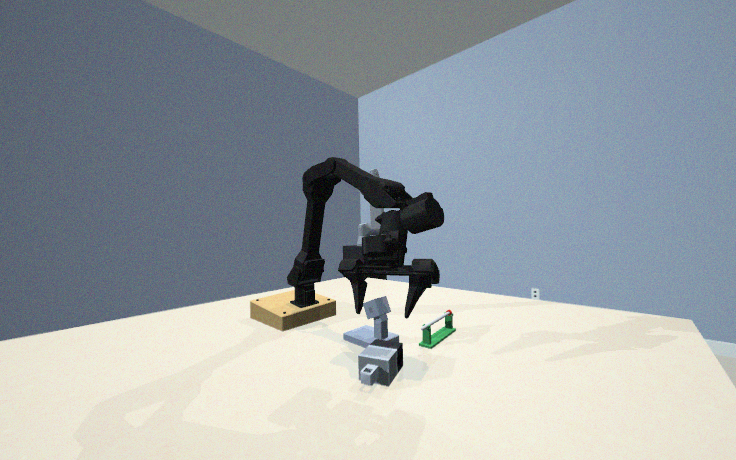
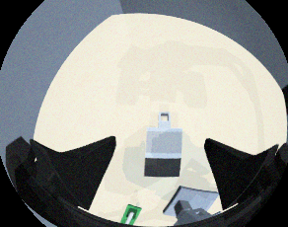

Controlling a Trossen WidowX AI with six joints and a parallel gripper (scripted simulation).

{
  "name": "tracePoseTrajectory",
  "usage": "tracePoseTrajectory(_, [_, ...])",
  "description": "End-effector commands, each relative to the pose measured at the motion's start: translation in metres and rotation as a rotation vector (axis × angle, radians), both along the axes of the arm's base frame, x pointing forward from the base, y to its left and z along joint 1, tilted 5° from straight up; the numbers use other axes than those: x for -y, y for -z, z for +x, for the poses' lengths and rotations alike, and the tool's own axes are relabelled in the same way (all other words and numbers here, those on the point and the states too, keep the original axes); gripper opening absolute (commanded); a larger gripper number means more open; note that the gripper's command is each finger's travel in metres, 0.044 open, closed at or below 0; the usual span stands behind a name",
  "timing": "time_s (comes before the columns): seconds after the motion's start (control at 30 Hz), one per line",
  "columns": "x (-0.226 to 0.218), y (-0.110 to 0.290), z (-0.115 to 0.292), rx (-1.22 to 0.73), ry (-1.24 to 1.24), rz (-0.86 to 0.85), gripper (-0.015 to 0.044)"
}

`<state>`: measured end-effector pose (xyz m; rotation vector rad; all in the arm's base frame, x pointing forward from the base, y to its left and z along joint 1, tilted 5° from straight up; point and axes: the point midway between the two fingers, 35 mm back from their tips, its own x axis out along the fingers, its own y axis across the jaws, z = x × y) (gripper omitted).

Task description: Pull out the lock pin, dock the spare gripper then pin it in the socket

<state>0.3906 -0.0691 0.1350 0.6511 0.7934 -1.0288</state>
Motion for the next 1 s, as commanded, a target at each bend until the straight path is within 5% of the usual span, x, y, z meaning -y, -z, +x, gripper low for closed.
tracePoseTrajectory(0.0, [0.002,0.035,-0.001,-0.018,0.005,-0.003,0.0440])
tracePoseTrajectory(0.97, [0.006,0.083,0.004,-0.018,0.005,-0.003,0.0440])
